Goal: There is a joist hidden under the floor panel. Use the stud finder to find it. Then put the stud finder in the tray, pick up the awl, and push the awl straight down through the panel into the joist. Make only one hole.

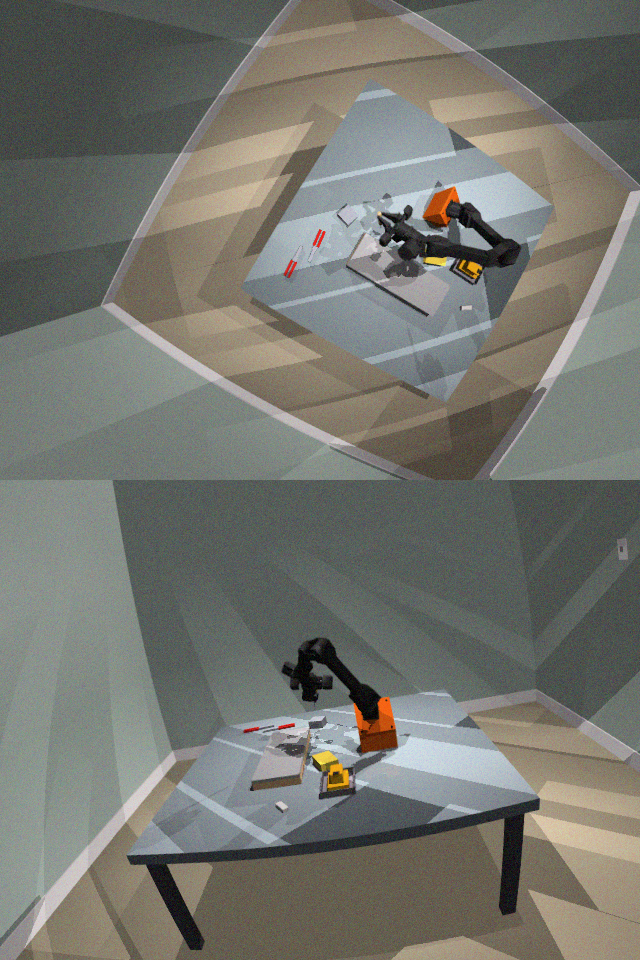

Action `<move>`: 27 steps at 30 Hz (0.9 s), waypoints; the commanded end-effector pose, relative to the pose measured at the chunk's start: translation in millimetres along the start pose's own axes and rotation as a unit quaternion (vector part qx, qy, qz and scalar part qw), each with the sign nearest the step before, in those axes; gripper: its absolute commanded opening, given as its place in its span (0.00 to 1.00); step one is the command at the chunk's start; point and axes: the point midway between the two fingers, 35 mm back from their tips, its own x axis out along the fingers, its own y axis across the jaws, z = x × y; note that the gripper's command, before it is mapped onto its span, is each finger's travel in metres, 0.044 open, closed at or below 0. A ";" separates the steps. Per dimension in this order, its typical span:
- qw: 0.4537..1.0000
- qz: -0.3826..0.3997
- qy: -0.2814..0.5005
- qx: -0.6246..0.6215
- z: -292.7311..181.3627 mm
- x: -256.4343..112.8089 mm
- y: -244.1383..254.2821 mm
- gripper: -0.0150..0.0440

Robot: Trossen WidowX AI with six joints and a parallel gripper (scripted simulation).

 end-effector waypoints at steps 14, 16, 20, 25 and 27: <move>0.989 -0.068 0.099 -0.087 2.6 -46.1 -36.6 0.25; 0.989 -0.070 0.095 -0.088 10.4 -53.8 -43.3 0.25; 0.989 -0.072 0.090 -0.089 25.8 -69.9 -56.3 0.25; 0.990 -0.070 0.088 -0.089 46.2 -92.7 -71.6 0.25; 0.990 -0.069 0.087 -0.089 54.6 -102.5 -76.8 0.25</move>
